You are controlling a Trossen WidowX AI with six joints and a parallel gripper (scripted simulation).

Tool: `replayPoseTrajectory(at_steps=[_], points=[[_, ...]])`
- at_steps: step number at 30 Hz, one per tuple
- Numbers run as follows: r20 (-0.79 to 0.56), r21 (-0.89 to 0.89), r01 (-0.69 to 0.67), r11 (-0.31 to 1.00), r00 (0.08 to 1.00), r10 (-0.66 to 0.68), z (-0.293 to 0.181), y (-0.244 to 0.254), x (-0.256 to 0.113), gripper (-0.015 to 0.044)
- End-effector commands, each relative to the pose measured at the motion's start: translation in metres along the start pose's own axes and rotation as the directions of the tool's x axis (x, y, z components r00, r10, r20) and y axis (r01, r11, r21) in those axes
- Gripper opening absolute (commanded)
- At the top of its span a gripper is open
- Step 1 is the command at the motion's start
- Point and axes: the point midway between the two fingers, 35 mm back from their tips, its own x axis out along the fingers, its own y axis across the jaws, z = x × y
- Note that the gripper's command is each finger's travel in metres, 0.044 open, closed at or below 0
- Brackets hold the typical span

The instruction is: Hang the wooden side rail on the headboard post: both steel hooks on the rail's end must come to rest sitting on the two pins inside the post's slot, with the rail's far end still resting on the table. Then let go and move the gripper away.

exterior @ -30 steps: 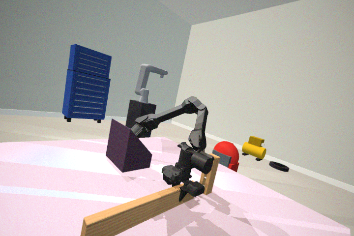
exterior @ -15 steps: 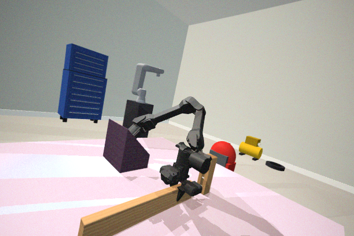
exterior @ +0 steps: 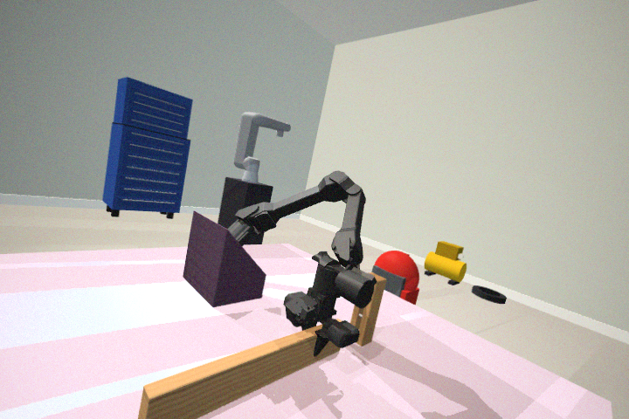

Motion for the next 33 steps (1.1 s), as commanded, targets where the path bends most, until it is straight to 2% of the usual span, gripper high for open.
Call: replayPoseTrajectory(at_steps=[1,33], points=[[-0.001,0.008,-0.012,1.000,1.000,0.012,0.0020,0.0023,-0.0064,0.0000],[-0.001,0.008,-0.013,1.000,1.000,0.013,0.0021,0.0023,-0.0118,0.0000]])
